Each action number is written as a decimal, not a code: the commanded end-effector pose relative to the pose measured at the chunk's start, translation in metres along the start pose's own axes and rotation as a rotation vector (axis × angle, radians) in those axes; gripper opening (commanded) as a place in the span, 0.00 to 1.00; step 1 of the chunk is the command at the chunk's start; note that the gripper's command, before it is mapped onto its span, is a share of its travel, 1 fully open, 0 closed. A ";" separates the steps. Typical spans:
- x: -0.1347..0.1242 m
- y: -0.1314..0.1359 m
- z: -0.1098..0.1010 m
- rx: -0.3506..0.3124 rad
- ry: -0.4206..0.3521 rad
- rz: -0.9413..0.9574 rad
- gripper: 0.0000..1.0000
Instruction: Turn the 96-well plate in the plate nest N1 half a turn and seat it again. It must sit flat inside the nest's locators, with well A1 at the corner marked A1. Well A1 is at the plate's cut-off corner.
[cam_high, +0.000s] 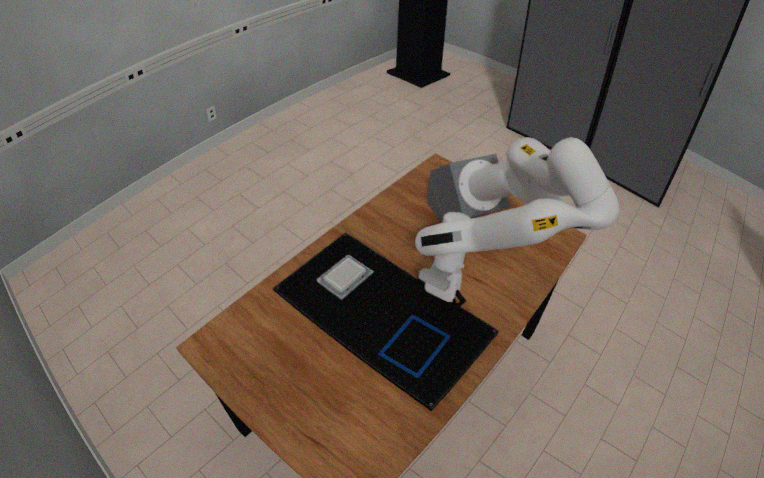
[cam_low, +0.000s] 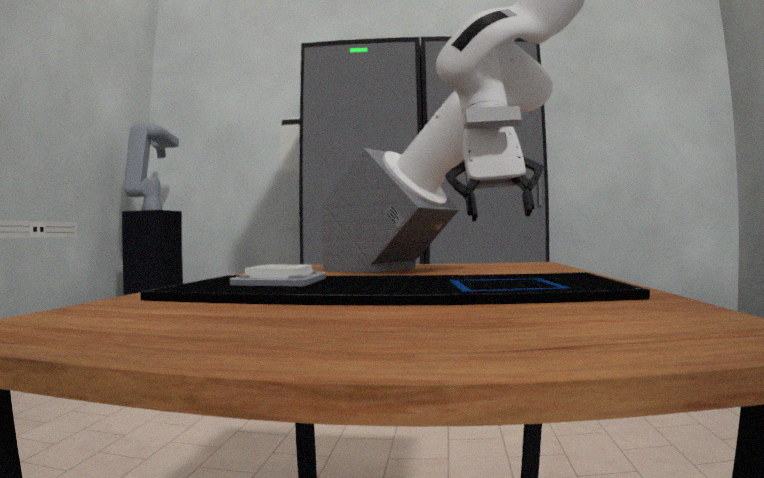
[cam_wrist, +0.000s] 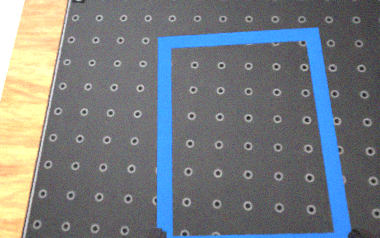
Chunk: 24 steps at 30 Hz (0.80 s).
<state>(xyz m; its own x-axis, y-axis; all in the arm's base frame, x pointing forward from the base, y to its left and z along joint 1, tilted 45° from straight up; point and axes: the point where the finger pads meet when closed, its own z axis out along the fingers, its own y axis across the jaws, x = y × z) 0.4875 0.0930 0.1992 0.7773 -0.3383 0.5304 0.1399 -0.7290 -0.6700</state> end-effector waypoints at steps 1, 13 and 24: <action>0.001 0.000 0.000 0.000 0.001 0.000 1.00; 0.001 0.000 0.000 0.000 0.001 0.000 1.00; 0.013 0.024 0.006 0.001 -0.020 -0.233 1.00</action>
<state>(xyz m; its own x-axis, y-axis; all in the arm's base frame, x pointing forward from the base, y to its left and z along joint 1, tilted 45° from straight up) 0.4996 0.0793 0.1903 0.7593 -0.2249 0.6107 0.2456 -0.7699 -0.5889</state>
